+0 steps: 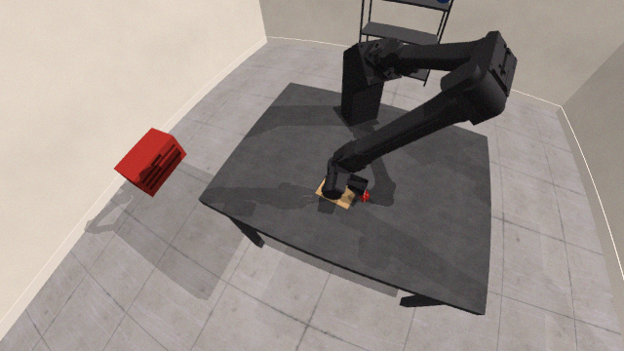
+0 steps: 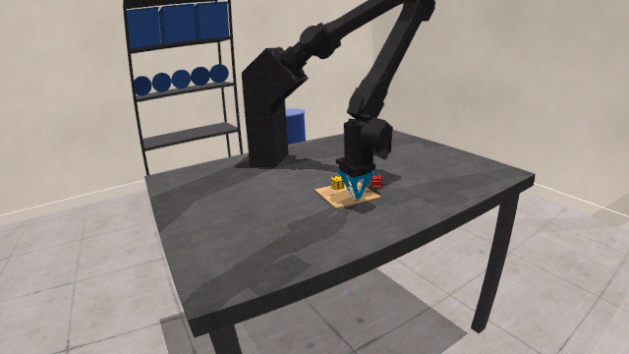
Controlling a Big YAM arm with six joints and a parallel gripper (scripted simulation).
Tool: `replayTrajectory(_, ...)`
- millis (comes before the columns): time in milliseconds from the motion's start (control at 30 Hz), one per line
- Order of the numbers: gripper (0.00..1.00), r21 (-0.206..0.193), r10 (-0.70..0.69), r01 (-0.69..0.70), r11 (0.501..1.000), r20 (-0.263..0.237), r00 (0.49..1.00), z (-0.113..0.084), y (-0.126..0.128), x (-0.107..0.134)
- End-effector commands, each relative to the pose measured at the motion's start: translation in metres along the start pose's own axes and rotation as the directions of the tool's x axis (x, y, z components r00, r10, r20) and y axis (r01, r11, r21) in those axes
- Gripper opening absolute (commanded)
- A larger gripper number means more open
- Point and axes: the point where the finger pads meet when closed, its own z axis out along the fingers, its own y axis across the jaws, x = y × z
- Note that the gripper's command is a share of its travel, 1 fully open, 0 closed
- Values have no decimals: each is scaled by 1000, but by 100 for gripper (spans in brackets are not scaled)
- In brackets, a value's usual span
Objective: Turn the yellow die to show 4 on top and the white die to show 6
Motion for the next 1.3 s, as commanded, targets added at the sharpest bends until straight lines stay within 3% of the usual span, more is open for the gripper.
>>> replayTrajectory(0, 25, 15, 13, -13, 1000, -11, 1000, -4, -1, 15)
replayTrajectory(1267, 25, 20, 15, -15, 1000, -9, 1000, -1, -5, 13)
